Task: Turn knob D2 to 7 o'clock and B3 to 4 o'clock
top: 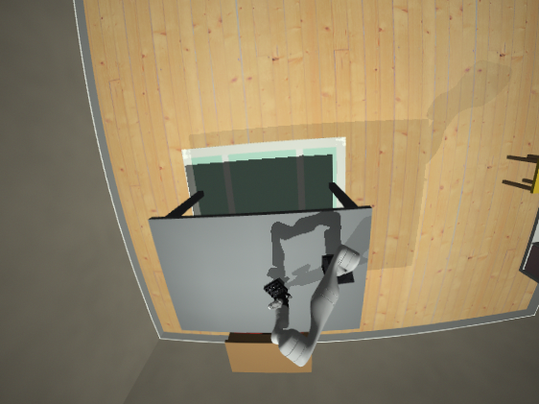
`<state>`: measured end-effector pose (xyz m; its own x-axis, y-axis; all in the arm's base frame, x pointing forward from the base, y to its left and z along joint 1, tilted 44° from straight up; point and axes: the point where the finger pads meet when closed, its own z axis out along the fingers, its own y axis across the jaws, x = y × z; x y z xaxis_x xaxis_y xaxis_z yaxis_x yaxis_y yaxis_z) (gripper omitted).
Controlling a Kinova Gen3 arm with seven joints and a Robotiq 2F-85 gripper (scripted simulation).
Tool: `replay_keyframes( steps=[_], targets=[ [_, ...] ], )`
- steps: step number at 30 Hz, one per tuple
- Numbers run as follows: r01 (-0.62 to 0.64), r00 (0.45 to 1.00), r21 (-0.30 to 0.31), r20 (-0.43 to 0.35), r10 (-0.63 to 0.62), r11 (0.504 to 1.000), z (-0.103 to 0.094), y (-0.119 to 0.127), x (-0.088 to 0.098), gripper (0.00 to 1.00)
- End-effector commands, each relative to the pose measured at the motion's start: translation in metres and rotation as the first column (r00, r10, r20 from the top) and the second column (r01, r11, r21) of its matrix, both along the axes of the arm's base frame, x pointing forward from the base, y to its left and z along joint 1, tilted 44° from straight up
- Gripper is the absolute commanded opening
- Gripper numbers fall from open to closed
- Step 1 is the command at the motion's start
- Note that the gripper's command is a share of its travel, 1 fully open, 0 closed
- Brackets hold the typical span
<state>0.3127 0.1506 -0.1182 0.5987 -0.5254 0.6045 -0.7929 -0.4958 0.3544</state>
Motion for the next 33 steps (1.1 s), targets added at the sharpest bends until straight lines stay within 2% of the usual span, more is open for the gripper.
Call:
replay_keyframes(
  steps=[1,33],
  targets=[
    [-0.001,1.000,0.001,0.001,0.001,1.000,0.0002,0.0009,0.0001,0.08],
    [-0.023,1.000,-0.002,-0.021,0.023,1.000,0.0002,0.0009,0.0001,0.08]
  ],
)
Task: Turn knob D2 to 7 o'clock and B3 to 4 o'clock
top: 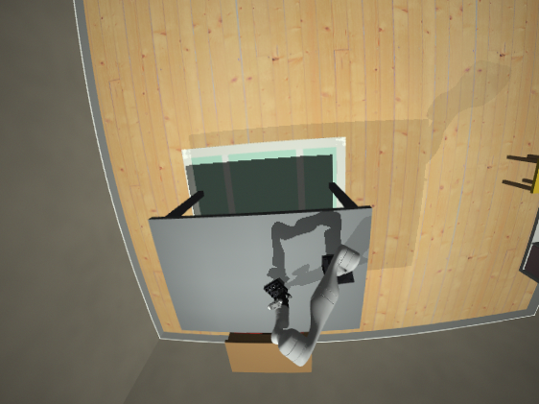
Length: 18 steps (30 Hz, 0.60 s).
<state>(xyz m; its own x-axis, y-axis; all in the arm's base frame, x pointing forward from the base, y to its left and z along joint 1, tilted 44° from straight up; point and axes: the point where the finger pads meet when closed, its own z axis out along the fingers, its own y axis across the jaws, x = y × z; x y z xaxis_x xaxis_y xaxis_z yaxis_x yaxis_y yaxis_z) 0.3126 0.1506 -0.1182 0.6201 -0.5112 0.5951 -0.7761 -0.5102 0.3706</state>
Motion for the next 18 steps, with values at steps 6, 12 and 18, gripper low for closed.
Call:
replay_keyframes(
  steps=[6,12,18],
  targets=[
    [-0.027,0.999,-0.002,-0.025,0.026,1.000,0.0002,0.0009,0.0002,0.08],
    [-0.054,0.997,-0.005,-0.052,0.054,0.999,0.0002,0.0009,0.0002,0.08],
    [-0.089,0.992,-0.008,-0.085,0.088,0.996,0.0002,0.0009,0.0002,0.08]
  ],
)
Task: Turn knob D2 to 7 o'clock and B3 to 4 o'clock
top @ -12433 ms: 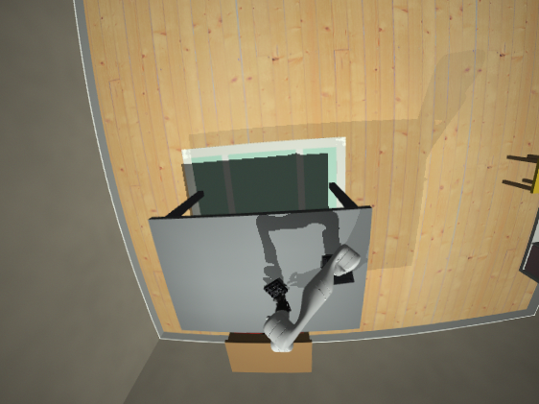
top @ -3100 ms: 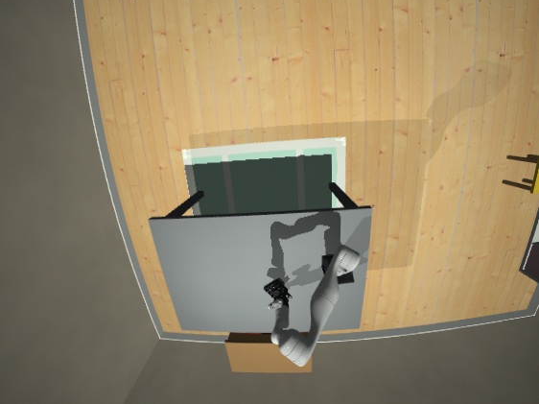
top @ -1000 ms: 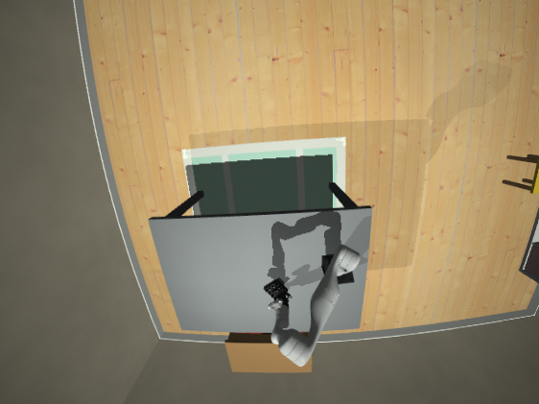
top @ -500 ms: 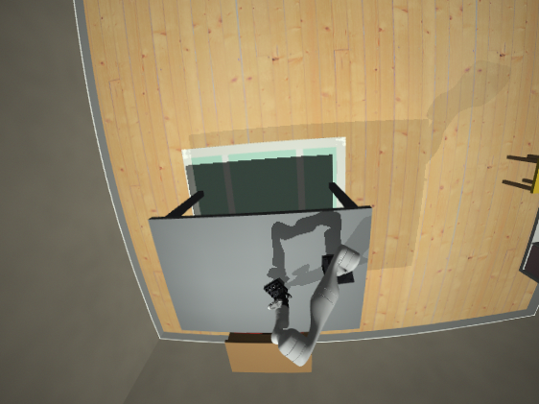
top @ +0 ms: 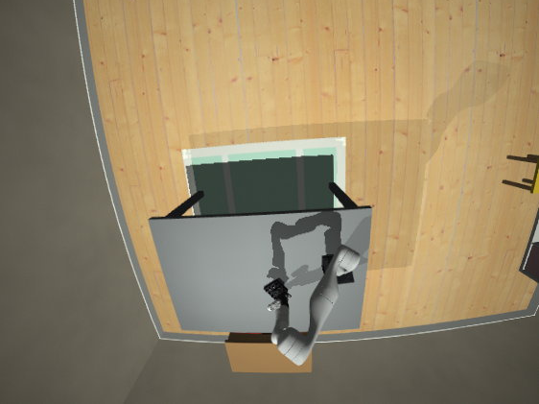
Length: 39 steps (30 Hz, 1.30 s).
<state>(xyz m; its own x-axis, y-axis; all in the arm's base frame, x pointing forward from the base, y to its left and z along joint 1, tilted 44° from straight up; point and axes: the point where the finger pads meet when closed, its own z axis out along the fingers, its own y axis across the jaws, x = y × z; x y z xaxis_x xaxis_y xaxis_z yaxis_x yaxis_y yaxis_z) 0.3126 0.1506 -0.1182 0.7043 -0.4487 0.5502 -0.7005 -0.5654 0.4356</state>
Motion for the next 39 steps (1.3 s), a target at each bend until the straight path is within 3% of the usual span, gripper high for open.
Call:
replay_keyframes(
  steps=[1,20,29,39],
  targets=[
    [-0.014,1.000,0.000,-0.015,0.014,1.000,0.0002,0.0008,0.0002,0.08],
    [-0.188,0.966,-0.010,-0.184,0.183,0.982,0.0002,0.0008,0.0002,0.08],
    [-0.276,0.926,-0.004,-0.269,0.265,0.961,0.0002,0.0008,0.0002,0.08],
    [-0.406,0.836,0.021,-0.395,0.380,0.914,0.0003,0.0008,0.0002,0.08]
  ],
)
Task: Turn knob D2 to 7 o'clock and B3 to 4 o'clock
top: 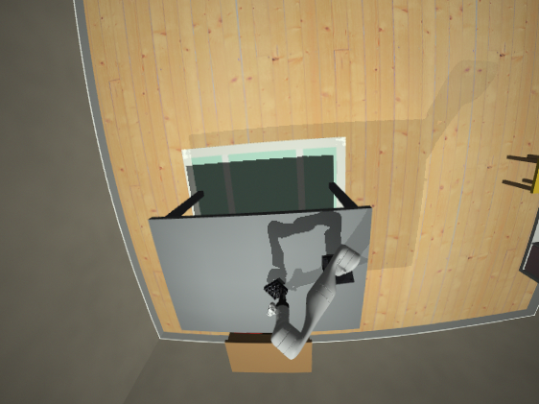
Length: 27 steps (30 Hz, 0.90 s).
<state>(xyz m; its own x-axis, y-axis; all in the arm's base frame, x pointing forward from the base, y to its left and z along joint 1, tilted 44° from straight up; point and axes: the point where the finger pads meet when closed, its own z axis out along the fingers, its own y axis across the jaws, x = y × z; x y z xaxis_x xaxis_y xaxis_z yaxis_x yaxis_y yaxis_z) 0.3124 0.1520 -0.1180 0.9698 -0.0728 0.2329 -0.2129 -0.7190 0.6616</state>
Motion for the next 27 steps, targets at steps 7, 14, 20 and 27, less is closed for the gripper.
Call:
replay_keyframes(
  steps=[7,14,20,27],
  targets=[
    [-0.081,0.993,-0.009,-0.085,0.080,0.997,0.0000,-0.0005,0.0004,0.08],
    [-0.181,0.967,-0.012,-0.182,0.176,0.983,0.0001,-0.0005,0.0004,0.08],
    [-0.263,0.932,-0.007,-0.261,0.252,0.965,0.0001,-0.0005,0.0004,0.08],
    [-0.326,0.894,0.002,-0.323,0.310,0.945,0.0001,-0.0005,0.0004,0.08]
  ],
)
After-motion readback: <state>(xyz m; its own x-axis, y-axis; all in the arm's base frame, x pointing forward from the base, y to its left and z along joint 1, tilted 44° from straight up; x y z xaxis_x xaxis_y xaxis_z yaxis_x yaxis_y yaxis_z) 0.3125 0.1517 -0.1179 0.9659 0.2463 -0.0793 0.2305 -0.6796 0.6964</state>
